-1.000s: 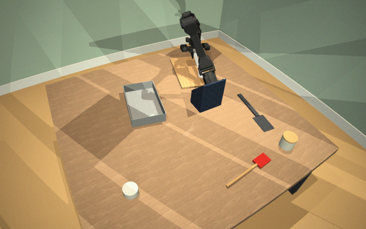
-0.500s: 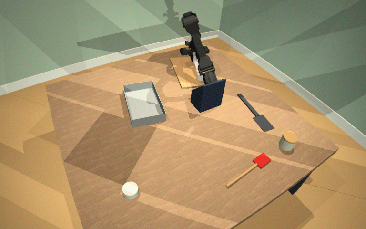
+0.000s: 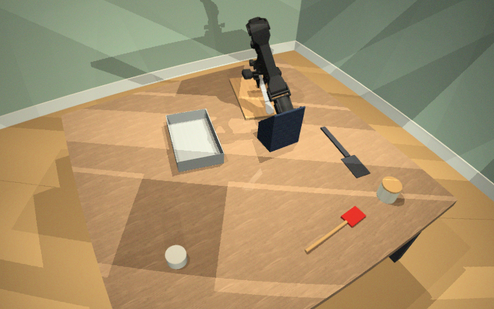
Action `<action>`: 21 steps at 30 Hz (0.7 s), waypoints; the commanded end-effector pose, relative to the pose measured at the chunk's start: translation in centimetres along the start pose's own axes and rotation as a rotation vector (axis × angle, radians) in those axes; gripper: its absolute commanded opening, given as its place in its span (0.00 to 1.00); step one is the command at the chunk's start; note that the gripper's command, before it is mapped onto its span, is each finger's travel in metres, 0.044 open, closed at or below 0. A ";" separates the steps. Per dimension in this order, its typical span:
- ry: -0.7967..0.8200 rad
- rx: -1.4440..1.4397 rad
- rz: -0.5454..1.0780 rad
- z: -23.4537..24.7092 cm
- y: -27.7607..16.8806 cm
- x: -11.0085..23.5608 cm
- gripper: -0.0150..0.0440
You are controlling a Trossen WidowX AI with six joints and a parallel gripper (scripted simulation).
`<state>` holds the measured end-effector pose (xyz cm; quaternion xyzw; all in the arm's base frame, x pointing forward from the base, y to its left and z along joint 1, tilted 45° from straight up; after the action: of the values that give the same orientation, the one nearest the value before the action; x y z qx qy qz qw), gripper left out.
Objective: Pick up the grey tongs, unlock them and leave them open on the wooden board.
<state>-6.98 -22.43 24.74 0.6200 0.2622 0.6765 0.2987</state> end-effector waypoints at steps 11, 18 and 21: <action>0.001 -0.002 0.002 0.1 -0.1 -0.6 0.18; 0.001 -0.002 0.002 0.1 -0.1 -0.6 0.49; 0.001 -0.002 0.002 0.1 -0.1 -0.6 0.62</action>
<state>-6.85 -22.80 24.25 0.6198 0.2607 0.6772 0.2988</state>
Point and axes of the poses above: the point midway between the two fingers, 35 mm back from their tips, its own x axis back along the fingers, its own z axis across the jaws, y = z × x, the point moved 7 cm from there along x, back along the fingers, and after that the axes turned 7 degrees about x, right-handed, at the moved point
